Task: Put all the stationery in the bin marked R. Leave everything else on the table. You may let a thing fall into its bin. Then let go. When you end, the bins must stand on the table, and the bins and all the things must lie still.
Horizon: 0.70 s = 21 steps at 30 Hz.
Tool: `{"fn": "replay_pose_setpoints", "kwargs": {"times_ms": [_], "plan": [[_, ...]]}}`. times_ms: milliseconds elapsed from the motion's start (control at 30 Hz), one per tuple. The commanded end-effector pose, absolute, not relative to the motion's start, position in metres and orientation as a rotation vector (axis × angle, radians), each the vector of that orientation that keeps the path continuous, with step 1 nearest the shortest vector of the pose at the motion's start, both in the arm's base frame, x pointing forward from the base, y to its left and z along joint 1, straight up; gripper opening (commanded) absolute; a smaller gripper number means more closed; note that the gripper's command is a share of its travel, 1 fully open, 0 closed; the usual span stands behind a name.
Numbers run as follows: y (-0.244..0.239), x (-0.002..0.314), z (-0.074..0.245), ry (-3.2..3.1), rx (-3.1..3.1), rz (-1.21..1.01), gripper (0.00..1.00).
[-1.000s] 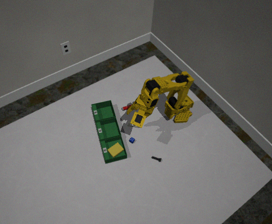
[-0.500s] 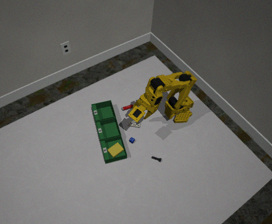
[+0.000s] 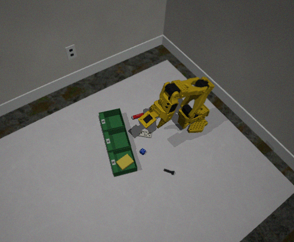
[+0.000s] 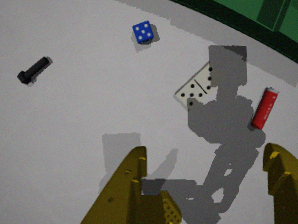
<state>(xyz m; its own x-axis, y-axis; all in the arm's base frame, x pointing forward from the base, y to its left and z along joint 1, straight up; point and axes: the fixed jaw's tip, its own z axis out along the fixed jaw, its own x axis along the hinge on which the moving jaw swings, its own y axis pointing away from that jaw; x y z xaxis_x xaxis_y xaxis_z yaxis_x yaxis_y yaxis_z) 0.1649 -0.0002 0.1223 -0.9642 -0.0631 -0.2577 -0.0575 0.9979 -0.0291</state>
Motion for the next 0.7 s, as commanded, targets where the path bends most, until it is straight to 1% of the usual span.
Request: {"fn": "replay_pose_setpoints", "kwargs": {"times_ms": [0,667], "plan": [[-0.0015,0.1642,0.1278,2.843,-0.043,-0.030,0.32],[-0.0014,0.1631,0.1276,2.843,0.000,-0.024,0.32]]}}
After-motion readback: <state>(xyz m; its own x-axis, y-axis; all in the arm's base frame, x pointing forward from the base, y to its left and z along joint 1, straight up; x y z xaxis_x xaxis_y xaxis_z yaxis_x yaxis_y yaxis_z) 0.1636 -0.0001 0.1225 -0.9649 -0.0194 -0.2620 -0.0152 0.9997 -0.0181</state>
